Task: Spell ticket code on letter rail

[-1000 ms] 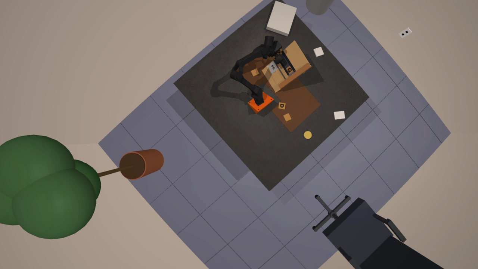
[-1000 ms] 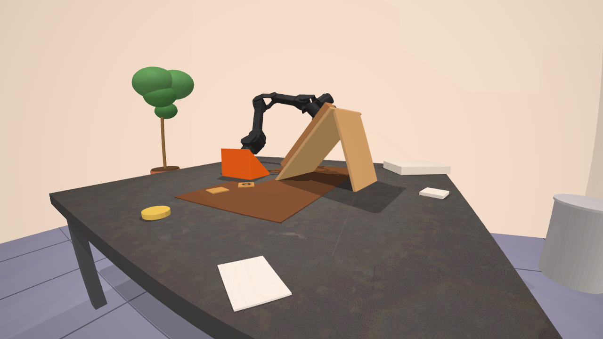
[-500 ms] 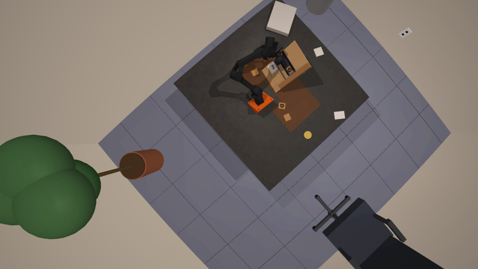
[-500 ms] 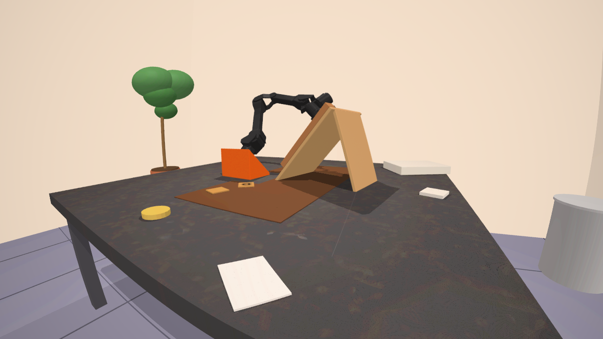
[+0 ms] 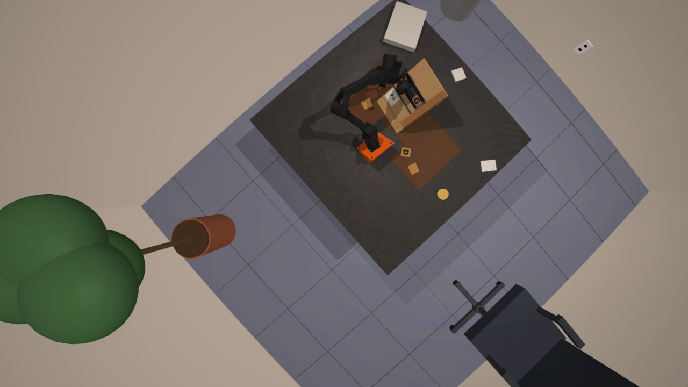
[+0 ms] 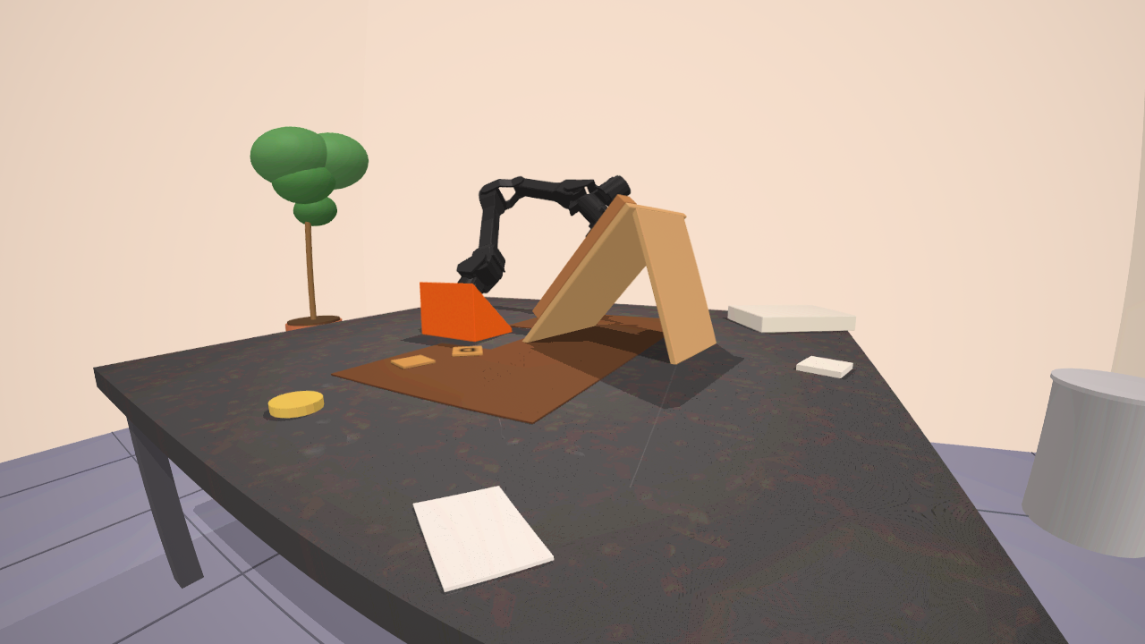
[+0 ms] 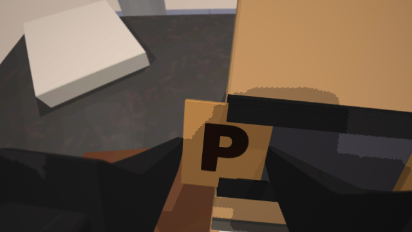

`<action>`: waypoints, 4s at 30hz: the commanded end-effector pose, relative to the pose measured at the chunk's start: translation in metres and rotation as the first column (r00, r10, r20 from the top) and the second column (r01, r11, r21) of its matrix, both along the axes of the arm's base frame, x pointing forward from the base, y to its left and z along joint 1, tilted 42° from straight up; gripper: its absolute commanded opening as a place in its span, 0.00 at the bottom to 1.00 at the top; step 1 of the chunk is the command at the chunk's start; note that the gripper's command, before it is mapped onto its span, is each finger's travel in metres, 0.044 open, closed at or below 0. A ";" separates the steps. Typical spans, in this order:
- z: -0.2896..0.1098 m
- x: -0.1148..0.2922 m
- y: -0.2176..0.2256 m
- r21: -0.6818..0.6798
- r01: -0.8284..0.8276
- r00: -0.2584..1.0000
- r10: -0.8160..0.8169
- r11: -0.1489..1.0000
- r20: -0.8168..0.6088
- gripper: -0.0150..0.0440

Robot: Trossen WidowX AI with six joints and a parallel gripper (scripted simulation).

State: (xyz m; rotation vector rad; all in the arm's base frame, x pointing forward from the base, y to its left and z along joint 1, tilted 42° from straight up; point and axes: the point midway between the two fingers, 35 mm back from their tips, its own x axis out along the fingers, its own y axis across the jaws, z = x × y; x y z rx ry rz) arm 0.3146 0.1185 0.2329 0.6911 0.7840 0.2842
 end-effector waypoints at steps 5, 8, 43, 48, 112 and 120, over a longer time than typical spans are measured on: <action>-0.003 0.000 -0.003 -0.001 -0.005 1.000 0.005 1.000 0.003 0.25; -0.004 0.000 -0.004 -0.001 -0.005 1.000 0.005 1.000 0.003 0.25; -0.015 0.000 -0.016 -0.002 -0.005 1.000 0.005 1.000 0.002 0.25; -0.017 0.000 -0.019 -0.003 -0.005 1.000 0.005 1.000 0.002 0.25; -0.047 0.000 -0.051 -0.006 -0.005 1.000 0.005 1.000 0.000 0.25; -0.051 0.000 -0.055 -0.006 -0.005 1.000 0.005 1.000 0.000 0.25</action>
